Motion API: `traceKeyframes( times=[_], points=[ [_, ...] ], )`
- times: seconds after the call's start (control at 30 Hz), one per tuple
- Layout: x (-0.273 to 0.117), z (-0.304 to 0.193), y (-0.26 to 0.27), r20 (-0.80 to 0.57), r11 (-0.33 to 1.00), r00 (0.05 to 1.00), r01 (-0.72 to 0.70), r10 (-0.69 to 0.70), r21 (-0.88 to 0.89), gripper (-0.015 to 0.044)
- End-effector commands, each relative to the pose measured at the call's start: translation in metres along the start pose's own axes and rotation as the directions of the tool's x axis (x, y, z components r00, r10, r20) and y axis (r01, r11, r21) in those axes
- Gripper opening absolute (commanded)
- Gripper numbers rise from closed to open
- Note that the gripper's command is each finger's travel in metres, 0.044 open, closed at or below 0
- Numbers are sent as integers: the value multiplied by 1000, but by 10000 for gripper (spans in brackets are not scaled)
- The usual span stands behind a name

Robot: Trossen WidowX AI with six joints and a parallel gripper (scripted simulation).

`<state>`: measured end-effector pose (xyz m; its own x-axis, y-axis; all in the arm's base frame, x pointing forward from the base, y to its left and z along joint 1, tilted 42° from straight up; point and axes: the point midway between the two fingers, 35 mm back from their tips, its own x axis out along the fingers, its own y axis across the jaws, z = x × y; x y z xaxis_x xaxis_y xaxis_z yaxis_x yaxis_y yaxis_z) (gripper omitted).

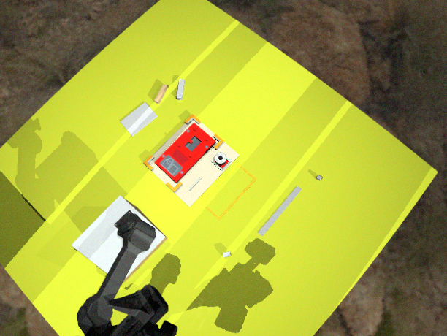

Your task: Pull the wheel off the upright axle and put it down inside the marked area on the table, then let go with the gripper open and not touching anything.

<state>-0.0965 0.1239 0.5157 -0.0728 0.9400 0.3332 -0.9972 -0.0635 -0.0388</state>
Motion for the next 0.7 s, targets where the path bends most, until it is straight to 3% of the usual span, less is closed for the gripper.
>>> traceKeyframes(
  times=[0.0,0.1,0.37,0.67],
  points=[
    [0,1,-2,3,1000,1000,3,-3,4,374],
    [4,9,-27,38,997,998,50,-52,54,300],
    [9,22,-122,107,949,962,223,-251,222,300],
    [6,4,-226,75,830,878,415,-473,373,300]
  ],
)
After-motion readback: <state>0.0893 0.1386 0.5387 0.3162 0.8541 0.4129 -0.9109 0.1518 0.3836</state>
